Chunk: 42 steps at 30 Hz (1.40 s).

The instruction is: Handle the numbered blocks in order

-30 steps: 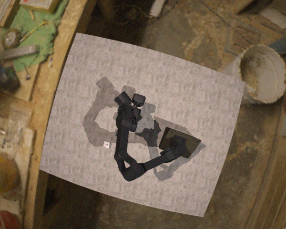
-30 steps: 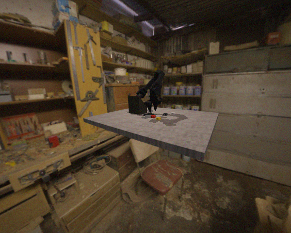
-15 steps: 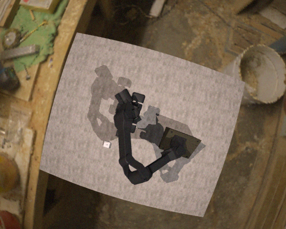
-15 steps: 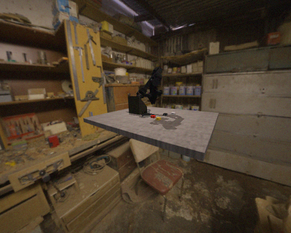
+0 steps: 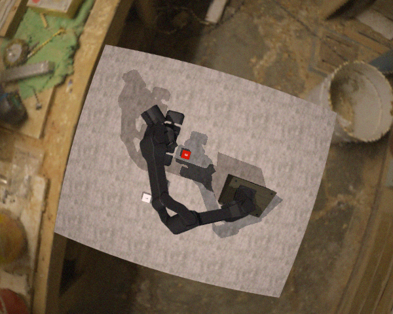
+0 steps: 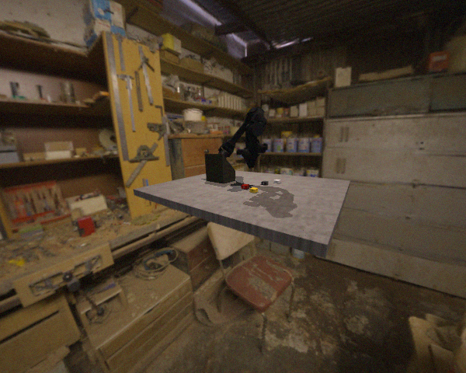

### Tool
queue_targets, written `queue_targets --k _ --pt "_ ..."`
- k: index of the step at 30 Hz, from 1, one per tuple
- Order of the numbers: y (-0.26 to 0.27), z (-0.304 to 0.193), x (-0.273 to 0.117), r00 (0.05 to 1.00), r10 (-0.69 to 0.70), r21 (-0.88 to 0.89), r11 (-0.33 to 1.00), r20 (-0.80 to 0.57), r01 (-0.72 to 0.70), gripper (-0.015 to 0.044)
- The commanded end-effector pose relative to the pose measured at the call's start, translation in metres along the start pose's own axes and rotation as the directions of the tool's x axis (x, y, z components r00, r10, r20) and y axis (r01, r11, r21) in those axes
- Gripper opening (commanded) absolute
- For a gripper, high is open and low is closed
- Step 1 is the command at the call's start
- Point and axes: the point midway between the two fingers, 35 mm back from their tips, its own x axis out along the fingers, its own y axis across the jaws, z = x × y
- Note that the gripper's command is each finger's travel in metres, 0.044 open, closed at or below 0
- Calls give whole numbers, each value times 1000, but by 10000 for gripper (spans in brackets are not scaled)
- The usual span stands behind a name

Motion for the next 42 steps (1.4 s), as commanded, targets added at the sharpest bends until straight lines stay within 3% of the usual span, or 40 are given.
queue_targets --k 1,4,8,13,39,42 --pt "-5 9 0 1000 5 8 1000 2 -5 120" --pt "-6 11 14 1000 4 8 1000 2 -4 172" --pt "-4 10 79 1000 8 8 1000 2 -8 278" --pt "-4 9 82 1000 9 8 1000 2 -9 400" --pt "-3 9 118 1000 11 8 1000 2 -11 400" --pt "-3 9 118 1000 11 8 1000 2 -11 321"
